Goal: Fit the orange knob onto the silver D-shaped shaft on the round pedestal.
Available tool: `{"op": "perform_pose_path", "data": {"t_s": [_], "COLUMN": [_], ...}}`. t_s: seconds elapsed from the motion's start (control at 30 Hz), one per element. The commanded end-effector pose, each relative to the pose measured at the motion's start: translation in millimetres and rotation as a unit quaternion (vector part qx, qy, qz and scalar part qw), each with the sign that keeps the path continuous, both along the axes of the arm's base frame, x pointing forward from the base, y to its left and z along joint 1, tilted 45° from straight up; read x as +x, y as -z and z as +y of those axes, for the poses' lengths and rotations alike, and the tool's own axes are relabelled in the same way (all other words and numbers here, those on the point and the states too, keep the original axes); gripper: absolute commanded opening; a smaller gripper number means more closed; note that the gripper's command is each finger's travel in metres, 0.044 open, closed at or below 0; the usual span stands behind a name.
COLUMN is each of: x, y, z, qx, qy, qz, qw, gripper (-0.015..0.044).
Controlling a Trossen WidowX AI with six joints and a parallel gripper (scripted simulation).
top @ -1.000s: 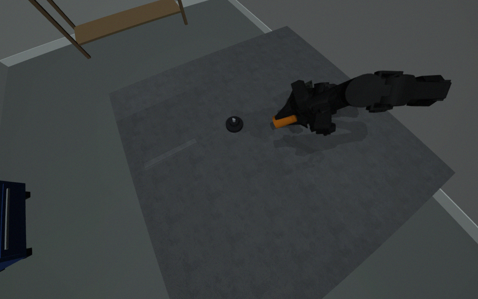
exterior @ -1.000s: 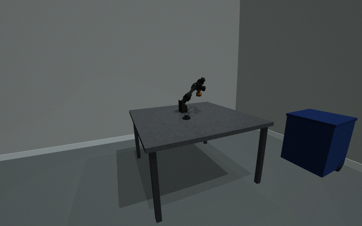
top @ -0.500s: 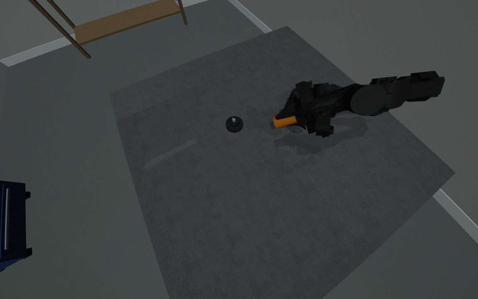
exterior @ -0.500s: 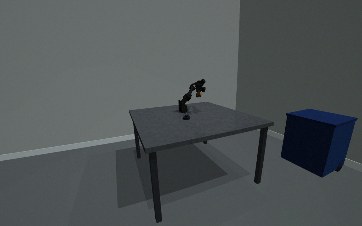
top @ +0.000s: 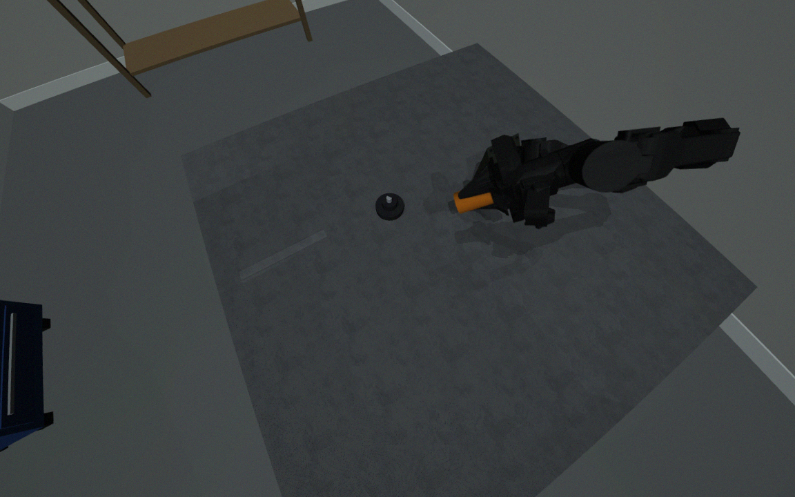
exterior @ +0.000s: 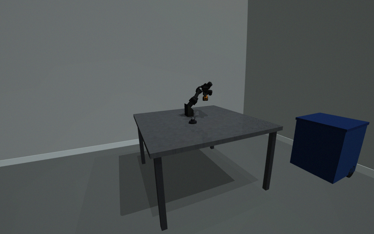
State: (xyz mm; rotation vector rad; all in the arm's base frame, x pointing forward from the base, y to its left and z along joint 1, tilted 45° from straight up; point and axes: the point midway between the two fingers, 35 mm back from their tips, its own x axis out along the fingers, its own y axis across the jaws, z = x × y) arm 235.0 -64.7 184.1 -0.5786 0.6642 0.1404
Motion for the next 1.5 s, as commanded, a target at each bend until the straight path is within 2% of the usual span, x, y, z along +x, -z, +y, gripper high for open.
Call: {"op": "perform_pose_path", "data": {"t_s": [0.0,0.6,1.47], "x": [0,2,18], "y": [-1,2,35], "z": [0,2,23], "qx": [-0.002,0.003,0.126], "qy": [-0.001,-0.006,-0.161], "qz": [-0.001,0.003,0.141], "qw": [1.0,1.0,0.969], "gripper": [0.0,0.0,0.0]}}
